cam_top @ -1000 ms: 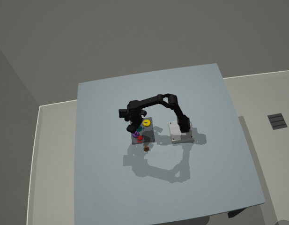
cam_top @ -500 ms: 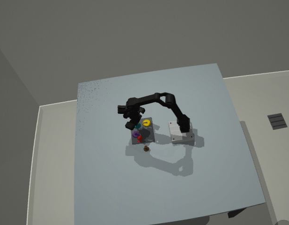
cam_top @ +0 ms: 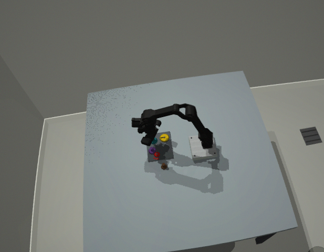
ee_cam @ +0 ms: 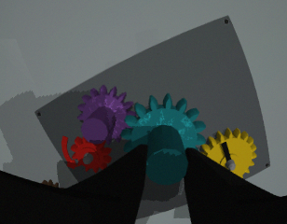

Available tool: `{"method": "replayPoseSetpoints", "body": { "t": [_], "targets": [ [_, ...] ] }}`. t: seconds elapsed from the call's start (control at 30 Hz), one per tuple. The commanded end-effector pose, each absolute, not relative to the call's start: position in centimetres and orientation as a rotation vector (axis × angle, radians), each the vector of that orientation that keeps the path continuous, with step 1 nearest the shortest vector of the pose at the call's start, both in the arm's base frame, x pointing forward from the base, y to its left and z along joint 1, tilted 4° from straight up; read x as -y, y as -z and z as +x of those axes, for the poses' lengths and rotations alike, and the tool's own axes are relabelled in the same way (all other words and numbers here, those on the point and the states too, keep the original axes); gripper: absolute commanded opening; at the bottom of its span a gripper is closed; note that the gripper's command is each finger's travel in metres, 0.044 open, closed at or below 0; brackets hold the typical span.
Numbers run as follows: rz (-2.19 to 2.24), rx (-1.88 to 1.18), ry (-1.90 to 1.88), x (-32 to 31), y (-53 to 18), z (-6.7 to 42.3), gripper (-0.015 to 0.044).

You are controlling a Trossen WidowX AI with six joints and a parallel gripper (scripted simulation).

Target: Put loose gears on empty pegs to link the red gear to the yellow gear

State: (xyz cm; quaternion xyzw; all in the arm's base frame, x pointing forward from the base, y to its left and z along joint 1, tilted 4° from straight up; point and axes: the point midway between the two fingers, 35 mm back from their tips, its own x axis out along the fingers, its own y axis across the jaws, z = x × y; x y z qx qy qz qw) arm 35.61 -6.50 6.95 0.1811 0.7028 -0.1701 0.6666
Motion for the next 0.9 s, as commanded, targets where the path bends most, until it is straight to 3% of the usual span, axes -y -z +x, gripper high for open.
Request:
{"method": "replayPoseSetpoints", "body": {
  "t": [0.0,0.87],
  "targets": [
    [0.369,-1.585,0.346,6.57,-7.05,35.79,0.0000],
    [0.329,-1.591,0.304,6.56,-7.05,35.80,0.0000]
  ]
}}
